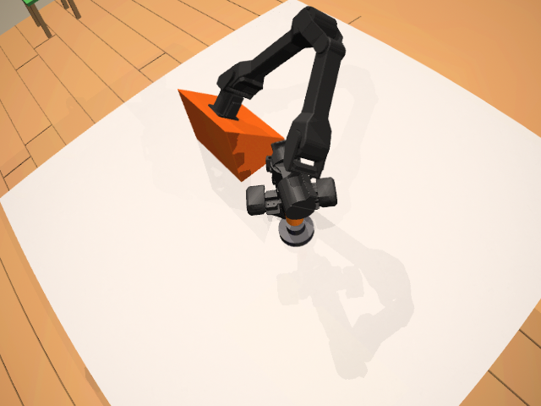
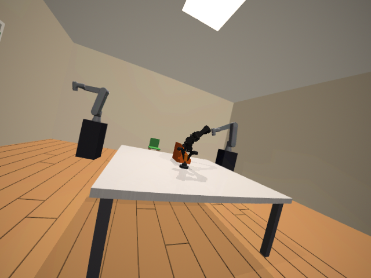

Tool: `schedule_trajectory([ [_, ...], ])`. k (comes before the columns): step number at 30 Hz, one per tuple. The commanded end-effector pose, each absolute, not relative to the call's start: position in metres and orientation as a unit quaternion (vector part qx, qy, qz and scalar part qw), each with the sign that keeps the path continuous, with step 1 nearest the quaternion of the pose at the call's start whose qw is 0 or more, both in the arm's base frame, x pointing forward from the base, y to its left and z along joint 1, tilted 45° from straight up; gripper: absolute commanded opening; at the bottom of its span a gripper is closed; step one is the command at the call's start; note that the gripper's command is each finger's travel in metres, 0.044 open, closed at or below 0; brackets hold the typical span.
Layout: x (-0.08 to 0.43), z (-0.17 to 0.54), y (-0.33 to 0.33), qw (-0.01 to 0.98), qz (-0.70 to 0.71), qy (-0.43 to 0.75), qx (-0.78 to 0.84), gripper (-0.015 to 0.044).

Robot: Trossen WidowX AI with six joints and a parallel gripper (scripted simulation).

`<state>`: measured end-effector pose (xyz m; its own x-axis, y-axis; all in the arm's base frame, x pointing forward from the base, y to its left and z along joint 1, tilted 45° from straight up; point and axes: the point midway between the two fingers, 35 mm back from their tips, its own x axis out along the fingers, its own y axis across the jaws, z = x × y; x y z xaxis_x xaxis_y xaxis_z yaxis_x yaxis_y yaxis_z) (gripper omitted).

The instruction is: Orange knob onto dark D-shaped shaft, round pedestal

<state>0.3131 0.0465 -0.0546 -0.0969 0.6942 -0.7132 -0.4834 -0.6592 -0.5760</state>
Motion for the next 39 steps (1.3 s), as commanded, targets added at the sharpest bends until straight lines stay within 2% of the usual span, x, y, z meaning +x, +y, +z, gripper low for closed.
schedule_trajectory([
  [1, 0.3145, -0.0534, 0.0458, 0.421, 0.737, -0.071, -0.525, 0.0],
  [12, 0.3126, -0.0563, 0.0475, 0.568, 0.72, 0.171, -0.361, 0.0],
  [22, 0.31, -0.0575, 0.0474, 0.656, 0.62, 0.404, -0.148, 0.0],
  [30, 0.3107, -0.0557, 0.0459, 0.672, 0.485, 0.559, 0.038, 0.0],
  [39, 0.3131, -0.0525, 0.0448, 0.627, 0.289, 0.681, 0.243, 0.0],
])
